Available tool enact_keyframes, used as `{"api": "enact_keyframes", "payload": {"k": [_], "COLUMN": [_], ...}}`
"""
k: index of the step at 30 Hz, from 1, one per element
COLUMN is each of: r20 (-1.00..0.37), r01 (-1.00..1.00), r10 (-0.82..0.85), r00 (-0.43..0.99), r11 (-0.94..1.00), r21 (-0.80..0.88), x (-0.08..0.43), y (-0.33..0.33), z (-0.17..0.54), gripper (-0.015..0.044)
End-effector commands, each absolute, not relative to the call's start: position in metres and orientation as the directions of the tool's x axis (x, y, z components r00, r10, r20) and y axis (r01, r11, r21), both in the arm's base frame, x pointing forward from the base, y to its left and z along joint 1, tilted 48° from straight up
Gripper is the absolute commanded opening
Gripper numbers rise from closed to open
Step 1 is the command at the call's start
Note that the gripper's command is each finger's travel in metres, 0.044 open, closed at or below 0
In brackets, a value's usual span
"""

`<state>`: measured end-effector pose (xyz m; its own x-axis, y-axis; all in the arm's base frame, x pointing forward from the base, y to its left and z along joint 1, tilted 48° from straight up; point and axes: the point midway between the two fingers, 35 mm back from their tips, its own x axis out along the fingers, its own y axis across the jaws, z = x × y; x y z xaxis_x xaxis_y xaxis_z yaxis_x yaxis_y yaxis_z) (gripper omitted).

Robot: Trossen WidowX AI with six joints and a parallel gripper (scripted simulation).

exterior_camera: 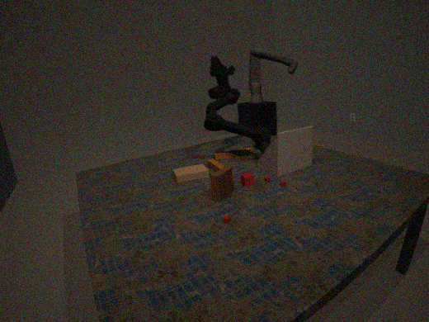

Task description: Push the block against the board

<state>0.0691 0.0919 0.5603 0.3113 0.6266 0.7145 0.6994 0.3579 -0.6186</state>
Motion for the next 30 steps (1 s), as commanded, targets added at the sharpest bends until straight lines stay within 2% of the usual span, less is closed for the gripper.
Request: {"api": "enact_keyframes", "payload": {"k": [1,7,15,30], "r20": [0.714,0.729,0.763,0.731], "r01": [0.699,0.744,0.885,0.995], "r10": [0.627,0.618,0.606,0.676], "r00": [0.311,0.295,0.224,0.096], "r11": [0.358,0.330,0.200,-0.081], "r21": [-0.619,-0.581,-0.419,-0.056], "x": [0.069,0.057,0.009,-0.075], "y": [0.092,0.091,0.098,0.154], "z": [0.560,0.566,0.583,0.585], "gripper": [0.0374,0.0216,0.0006,0.0000]}}
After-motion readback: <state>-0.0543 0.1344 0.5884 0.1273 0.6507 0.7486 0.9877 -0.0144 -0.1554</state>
